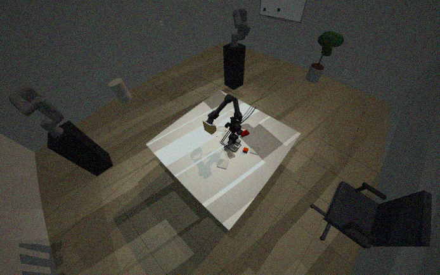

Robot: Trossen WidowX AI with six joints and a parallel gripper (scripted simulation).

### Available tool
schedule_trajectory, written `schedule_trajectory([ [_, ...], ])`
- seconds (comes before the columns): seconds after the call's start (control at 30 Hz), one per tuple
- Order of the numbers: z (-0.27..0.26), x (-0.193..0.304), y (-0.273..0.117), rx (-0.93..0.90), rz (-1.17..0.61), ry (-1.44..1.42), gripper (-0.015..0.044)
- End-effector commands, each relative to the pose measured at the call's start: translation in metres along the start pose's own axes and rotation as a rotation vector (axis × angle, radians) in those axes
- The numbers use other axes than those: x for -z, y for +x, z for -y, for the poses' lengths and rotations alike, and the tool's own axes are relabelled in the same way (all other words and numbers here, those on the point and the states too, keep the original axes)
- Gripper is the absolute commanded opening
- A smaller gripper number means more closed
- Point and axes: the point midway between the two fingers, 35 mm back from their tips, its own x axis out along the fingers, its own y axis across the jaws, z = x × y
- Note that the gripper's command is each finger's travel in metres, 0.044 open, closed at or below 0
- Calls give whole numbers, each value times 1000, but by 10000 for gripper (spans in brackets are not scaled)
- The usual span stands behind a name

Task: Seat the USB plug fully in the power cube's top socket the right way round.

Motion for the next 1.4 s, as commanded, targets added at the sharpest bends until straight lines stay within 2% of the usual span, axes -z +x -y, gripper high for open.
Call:
schedule_trajectory([
  [0.0, 0, -1, 1, 0, 8, -3, 0],
  [1.37, 0, -4, 6, -1, 45, -4, 0],
])
